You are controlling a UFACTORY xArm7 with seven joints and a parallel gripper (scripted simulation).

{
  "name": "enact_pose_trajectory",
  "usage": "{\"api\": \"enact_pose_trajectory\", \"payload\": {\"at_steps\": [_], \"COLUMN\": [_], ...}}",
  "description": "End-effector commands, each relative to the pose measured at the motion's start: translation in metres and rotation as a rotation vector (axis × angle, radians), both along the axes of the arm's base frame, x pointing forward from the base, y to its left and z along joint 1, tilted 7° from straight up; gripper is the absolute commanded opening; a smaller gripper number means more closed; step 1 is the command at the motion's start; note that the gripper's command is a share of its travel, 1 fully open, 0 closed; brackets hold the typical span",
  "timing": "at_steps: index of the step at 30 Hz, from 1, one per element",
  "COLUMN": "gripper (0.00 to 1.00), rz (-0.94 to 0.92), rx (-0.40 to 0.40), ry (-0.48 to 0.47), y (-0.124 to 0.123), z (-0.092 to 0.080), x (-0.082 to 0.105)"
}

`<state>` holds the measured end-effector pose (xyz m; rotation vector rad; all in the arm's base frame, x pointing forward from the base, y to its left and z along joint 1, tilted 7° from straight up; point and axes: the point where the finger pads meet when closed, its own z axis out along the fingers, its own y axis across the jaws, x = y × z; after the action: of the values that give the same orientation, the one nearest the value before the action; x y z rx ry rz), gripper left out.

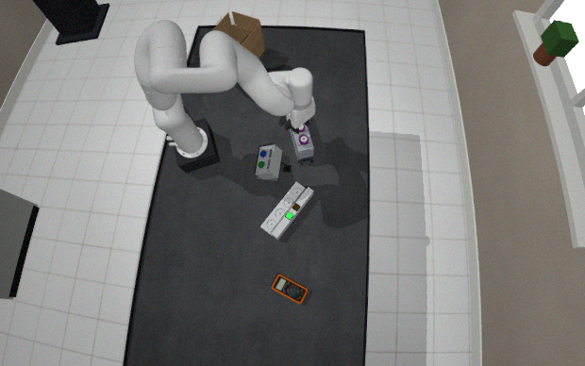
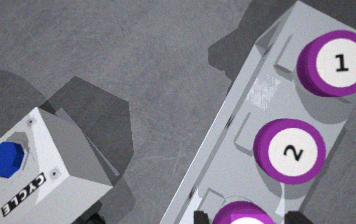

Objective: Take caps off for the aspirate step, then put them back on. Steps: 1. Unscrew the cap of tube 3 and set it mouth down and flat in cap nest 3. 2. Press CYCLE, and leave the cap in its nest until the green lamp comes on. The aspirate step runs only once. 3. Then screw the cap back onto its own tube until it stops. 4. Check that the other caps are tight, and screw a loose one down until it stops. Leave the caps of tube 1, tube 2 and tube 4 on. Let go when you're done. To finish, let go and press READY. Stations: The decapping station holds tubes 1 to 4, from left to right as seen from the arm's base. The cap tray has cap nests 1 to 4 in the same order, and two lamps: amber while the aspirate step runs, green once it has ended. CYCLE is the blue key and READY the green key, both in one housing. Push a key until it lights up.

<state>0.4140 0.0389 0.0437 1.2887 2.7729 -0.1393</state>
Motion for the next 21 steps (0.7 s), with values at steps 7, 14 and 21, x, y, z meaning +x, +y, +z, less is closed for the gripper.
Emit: {"api": "enact_pose_trajectory", "payload": {"at_steps": [7,14,21], "gripper": [0.46,0.46,0.46], "rz": [-0.097,-0.097,-0.097], "rx": [0.004,0.004,0.004], "ry": [-0.015,-0.015,-0.015], "y": [0.0001,-0.0002,-0.0004], "z": [-0.0017,-0.0041,-0.0062], "x": [0.0016,0.0016,0.0017]}}
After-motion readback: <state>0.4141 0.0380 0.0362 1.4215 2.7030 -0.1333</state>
